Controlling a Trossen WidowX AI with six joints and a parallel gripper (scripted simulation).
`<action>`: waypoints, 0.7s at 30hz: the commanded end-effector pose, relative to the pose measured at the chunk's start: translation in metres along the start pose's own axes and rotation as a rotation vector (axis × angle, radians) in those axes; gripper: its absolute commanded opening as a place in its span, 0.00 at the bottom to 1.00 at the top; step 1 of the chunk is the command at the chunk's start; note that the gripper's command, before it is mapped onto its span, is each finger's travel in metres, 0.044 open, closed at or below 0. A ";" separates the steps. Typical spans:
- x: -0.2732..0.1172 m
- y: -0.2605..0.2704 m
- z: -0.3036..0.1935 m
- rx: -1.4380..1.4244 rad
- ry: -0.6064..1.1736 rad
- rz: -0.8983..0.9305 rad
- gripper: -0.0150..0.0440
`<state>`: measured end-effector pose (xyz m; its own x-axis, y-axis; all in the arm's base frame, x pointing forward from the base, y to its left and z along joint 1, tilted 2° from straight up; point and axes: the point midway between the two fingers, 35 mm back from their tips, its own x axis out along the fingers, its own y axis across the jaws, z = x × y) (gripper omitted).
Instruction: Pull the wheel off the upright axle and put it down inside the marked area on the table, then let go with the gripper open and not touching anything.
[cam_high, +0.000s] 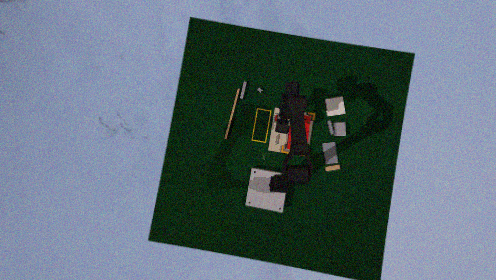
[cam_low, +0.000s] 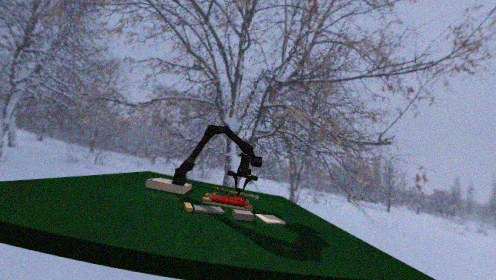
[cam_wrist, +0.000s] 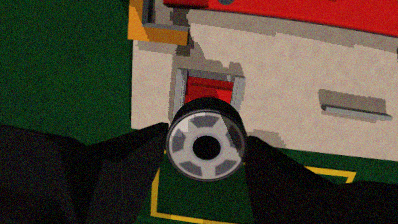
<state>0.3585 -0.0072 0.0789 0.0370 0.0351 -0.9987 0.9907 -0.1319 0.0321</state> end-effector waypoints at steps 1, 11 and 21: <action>-0.004 0.001 0.000 -0.001 0.000 0.009 0.25; -0.008 0.001 0.000 -0.001 0.001 0.010 0.25; -0.011 0.001 0.000 -0.001 0.001 0.010 0.25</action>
<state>0.3580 -0.0076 0.0861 0.0395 0.0350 -0.9986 0.9905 -0.1328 0.0345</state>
